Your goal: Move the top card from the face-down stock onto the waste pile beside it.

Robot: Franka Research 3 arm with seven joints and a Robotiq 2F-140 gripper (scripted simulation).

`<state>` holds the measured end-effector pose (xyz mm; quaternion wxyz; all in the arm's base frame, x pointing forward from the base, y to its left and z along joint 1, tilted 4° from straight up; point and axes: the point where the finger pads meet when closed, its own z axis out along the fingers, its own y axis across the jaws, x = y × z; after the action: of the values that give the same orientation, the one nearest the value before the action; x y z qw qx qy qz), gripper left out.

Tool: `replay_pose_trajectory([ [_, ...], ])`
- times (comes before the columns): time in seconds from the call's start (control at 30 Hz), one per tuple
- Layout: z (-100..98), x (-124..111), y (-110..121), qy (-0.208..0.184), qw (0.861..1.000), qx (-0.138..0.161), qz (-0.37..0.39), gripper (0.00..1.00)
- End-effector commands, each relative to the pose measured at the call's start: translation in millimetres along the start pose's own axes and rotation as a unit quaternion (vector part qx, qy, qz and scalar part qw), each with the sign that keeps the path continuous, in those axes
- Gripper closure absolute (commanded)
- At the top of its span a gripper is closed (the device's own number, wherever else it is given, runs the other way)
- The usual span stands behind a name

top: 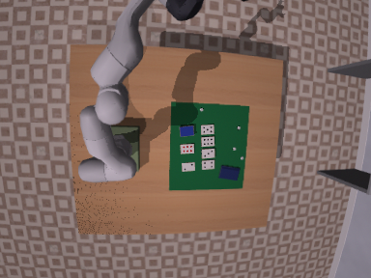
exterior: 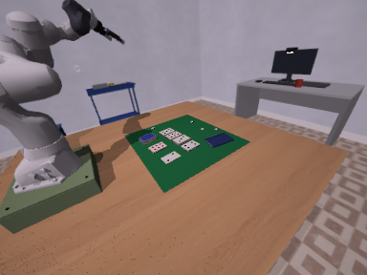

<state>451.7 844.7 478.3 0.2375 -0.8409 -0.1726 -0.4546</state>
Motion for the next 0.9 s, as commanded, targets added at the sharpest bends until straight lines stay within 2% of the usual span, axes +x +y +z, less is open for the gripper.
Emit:
replay_pose_trajectory([
  [0.0,-0.1,0.2,-0.1,0.0,1.0,0.0,0.0,0.0],
  [0.63,0.2,0.9,2.2,0.0,1.0,-0.001,0.0,0.0],
  [0.77,3.7,6.9,25.1,-0.004,1.0,-0.014,0.002,0.0],
  [0.87,8.9,14.6,66.0,-0.011,0.999,-0.036,0.006,0.0],
])
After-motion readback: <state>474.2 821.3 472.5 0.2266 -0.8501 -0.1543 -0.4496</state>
